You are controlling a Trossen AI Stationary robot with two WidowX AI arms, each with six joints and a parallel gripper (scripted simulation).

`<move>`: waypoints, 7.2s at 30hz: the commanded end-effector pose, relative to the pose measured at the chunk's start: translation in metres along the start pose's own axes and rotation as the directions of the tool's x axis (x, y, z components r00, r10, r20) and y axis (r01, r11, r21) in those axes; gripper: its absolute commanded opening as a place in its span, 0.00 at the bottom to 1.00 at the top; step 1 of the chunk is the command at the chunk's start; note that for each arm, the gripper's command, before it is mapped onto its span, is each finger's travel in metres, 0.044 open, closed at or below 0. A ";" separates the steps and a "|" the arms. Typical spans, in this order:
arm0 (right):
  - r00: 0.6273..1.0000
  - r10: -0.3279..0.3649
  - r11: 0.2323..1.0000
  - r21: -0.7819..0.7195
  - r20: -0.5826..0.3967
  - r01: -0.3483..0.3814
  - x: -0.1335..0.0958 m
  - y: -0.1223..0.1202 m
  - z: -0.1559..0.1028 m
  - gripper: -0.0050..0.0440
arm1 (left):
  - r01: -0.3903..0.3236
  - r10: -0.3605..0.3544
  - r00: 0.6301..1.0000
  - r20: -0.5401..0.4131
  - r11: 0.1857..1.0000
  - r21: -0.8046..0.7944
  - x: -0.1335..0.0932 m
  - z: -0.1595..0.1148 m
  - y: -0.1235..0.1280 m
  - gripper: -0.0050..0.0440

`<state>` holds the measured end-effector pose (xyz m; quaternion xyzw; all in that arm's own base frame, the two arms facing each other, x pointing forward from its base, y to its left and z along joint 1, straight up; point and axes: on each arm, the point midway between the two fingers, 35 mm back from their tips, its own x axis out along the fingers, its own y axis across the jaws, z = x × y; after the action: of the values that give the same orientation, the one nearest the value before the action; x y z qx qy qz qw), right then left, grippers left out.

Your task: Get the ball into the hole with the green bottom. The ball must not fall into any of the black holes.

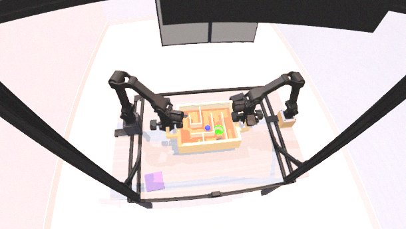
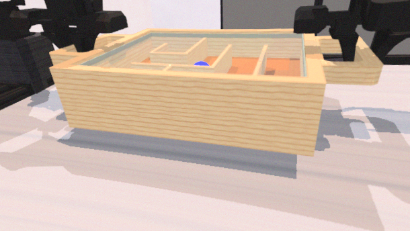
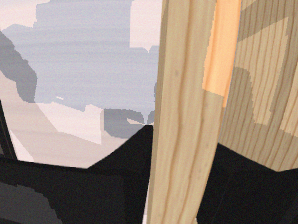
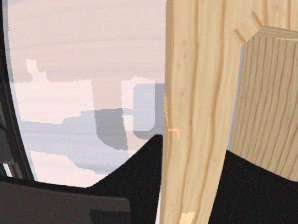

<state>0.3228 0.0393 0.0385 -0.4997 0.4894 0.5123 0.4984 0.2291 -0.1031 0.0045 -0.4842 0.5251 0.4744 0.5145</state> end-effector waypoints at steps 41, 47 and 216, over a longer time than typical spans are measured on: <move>0.998 -0.005 1.000 -0.001 -0.066 0.005 0.002 0.002 0.003 0.14 | -0.002 0.002 0.998 0.065 1.000 -0.002 -0.001 -0.003 -0.002 0.14; 0.998 -0.023 1.000 -0.001 -0.053 0.023 0.006 0.003 0.002 0.14 | -0.020 0.020 0.998 0.052 1.000 -0.002 -0.006 -0.003 -0.003 0.14; 0.999 0.021 1.000 0.000 -0.032 -0.021 -0.004 0.001 0.002 0.14 | 0.024 -0.024 0.999 0.031 1.000 -0.001 0.004 -0.002 -0.001 0.14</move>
<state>0.3182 0.0416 0.0375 -0.5109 0.5044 0.5017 0.4825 0.2334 -0.1068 0.0032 -0.4763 0.5082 0.4835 0.5302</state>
